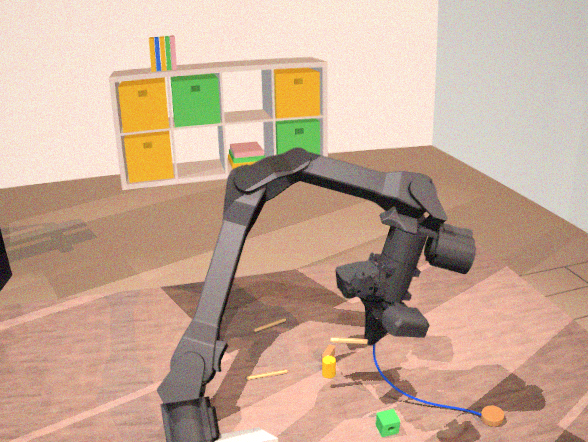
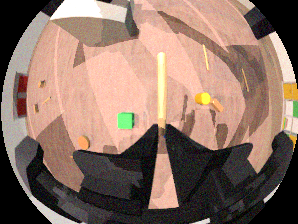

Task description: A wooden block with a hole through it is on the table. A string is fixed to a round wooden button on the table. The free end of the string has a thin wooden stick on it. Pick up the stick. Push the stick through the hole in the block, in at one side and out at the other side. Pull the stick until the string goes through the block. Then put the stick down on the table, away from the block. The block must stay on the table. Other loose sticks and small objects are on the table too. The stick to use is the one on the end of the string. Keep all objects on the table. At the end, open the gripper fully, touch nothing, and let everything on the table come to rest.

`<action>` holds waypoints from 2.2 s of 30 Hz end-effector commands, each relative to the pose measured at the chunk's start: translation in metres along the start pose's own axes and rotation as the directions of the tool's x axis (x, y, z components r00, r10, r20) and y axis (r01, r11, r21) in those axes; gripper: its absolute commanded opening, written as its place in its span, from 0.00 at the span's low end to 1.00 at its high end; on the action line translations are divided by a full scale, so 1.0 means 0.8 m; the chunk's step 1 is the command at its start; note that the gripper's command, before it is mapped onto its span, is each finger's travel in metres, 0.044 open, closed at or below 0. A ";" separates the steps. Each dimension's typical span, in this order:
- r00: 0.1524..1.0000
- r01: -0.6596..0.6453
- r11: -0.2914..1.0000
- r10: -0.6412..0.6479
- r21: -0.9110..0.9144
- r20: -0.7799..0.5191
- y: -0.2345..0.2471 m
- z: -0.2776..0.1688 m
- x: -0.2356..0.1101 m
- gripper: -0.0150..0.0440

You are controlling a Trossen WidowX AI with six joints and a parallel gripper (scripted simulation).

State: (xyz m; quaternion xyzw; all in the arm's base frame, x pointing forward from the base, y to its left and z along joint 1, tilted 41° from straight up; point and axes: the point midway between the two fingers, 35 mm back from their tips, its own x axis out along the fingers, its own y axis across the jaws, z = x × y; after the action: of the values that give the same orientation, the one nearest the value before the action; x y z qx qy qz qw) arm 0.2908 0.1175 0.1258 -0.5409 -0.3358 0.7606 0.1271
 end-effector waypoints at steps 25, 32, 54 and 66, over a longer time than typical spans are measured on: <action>0.980 -0.176 0.772 0.193 -0.611 -0.039 -0.042 -0.025 -0.008 0.25; 0.978 -0.185 0.740 0.205 -0.647 -0.046 -0.046 -0.027 -0.008 0.25; 0.949 -0.254 0.398 0.278 -0.881 -0.148 -0.067 -0.042 -0.013 0.25; 0.918 -0.279 0.035 0.304 -0.960 -0.256 -0.083 -0.055 -0.017 0.25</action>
State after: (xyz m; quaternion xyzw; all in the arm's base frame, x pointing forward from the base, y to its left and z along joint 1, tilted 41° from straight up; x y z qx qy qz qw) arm 0.3258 0.1731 0.1721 -0.5464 -0.6306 0.3760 -0.4030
